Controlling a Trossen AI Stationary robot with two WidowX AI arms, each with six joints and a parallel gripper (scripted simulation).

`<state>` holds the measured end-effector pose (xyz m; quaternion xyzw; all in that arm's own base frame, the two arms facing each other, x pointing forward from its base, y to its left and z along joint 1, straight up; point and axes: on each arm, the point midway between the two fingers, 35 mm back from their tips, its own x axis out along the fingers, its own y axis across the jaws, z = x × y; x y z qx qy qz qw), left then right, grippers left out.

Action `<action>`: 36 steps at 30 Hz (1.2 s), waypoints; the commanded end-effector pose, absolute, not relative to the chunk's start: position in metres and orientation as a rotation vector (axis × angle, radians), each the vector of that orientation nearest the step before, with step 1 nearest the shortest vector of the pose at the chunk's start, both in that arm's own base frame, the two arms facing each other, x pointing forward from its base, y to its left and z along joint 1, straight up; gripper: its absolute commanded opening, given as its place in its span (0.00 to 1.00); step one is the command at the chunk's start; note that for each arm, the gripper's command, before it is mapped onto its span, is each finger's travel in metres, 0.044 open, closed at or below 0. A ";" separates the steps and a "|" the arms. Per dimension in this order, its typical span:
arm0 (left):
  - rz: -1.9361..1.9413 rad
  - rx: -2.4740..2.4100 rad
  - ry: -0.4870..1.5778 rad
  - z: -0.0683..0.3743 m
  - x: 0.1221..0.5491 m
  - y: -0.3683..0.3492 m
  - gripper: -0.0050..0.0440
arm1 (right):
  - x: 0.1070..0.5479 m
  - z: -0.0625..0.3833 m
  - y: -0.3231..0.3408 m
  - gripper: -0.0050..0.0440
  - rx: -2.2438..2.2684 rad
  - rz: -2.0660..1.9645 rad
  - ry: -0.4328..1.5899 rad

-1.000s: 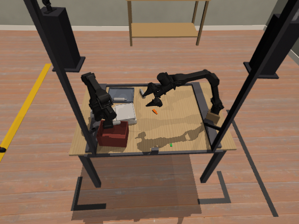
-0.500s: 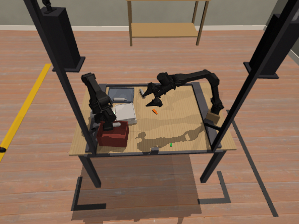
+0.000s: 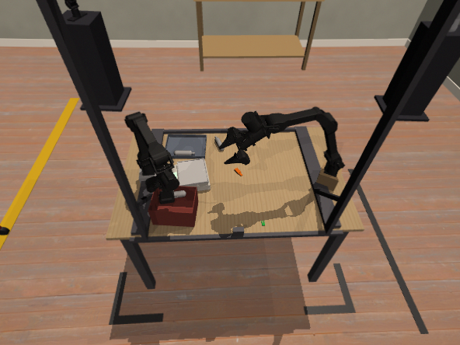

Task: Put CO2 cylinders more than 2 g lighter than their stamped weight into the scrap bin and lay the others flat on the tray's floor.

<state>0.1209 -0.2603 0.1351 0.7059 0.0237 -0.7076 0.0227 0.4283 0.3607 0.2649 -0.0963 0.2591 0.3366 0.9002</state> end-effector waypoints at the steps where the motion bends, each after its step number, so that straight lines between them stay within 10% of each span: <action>1: -2.172 2.189 0.055 0.140 0.122 -0.262 0.30 | 0.427 0.282 0.359 1.00 -0.189 0.697 0.504; 10: -2.182 2.193 0.075 0.134 0.122 -0.261 0.50 | 0.427 0.282 0.359 1.00 -0.189 0.697 0.504; 20: -2.170 2.192 0.061 0.187 0.123 -0.264 0.99 | 0.427 0.282 0.359 1.00 -0.189 0.697 0.504; 36: -1.858 1.926 0.373 0.189 0.190 -0.227 1.00 | 0.442 0.278 0.262 1.00 -0.148 0.544 0.509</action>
